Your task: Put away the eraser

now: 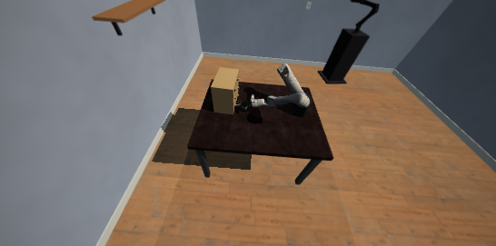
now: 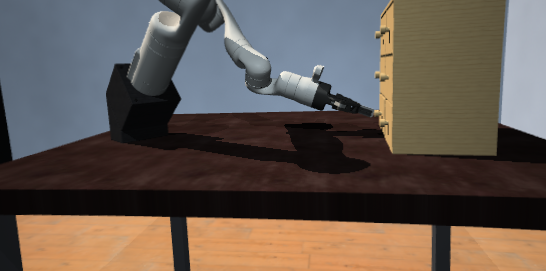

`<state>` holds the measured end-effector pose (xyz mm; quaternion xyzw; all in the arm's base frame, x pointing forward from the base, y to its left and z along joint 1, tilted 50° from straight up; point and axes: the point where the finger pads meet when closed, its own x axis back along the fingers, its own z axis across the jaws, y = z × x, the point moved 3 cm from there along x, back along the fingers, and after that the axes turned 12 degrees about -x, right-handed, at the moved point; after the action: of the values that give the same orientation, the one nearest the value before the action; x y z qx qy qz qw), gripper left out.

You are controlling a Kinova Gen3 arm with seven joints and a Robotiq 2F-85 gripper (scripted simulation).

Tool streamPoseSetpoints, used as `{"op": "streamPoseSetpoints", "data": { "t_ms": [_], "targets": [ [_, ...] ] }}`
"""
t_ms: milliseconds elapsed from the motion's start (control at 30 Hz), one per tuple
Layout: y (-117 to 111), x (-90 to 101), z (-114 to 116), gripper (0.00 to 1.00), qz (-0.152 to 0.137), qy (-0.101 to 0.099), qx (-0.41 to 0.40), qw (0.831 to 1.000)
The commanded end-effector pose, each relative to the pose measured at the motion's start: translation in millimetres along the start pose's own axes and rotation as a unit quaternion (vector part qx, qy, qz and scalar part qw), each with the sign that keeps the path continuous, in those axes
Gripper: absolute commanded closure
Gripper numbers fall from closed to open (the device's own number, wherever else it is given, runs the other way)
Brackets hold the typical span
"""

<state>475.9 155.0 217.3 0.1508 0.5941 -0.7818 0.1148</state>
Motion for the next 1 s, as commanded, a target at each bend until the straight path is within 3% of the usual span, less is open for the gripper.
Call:
{"op": "streamPoseSetpoints", "data": {
  "t_ms": [0, 967],
  "targets": [
    [-0.6, 0.0, -0.1, 1.00, 0.000, 0.000, -0.001, 1.000],
    [0.8, 4.1, 0.2, 1.00, 0.000, 0.000, -0.001, 1.000]
  ]
}}
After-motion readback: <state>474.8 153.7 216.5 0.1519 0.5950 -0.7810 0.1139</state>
